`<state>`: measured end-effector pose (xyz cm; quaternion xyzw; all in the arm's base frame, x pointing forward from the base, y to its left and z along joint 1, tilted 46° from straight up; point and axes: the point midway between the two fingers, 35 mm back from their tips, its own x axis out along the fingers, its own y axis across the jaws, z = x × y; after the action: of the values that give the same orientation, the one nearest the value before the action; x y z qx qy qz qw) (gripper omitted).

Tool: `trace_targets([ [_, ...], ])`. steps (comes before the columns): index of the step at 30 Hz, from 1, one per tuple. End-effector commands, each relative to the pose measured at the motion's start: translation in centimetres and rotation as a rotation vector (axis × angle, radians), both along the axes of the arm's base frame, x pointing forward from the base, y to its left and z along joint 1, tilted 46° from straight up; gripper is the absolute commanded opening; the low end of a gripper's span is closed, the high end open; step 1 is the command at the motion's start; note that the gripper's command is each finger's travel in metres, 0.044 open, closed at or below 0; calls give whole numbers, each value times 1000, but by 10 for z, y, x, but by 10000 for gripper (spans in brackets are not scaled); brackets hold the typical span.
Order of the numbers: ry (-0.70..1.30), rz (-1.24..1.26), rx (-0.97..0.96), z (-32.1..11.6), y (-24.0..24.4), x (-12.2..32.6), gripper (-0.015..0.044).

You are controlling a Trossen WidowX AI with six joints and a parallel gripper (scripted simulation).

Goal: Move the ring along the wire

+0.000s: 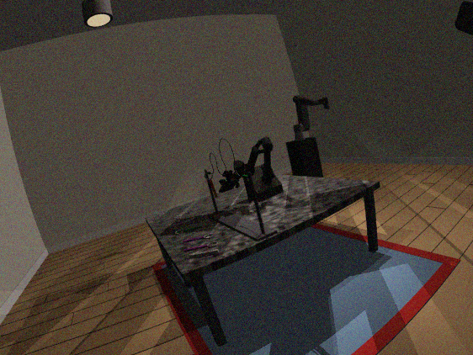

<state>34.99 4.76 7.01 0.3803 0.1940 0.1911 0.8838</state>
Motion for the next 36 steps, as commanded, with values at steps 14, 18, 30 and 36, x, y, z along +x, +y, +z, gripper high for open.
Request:
trace_targets([
  [14,6,5,0,2,-10,-23,160],
  [18,6,5,0,2,-10,-23,160],
  [30,4,-2,4,9,-28,-66,370],
  [36,4,-2,4,9,-28,-66,440],
])
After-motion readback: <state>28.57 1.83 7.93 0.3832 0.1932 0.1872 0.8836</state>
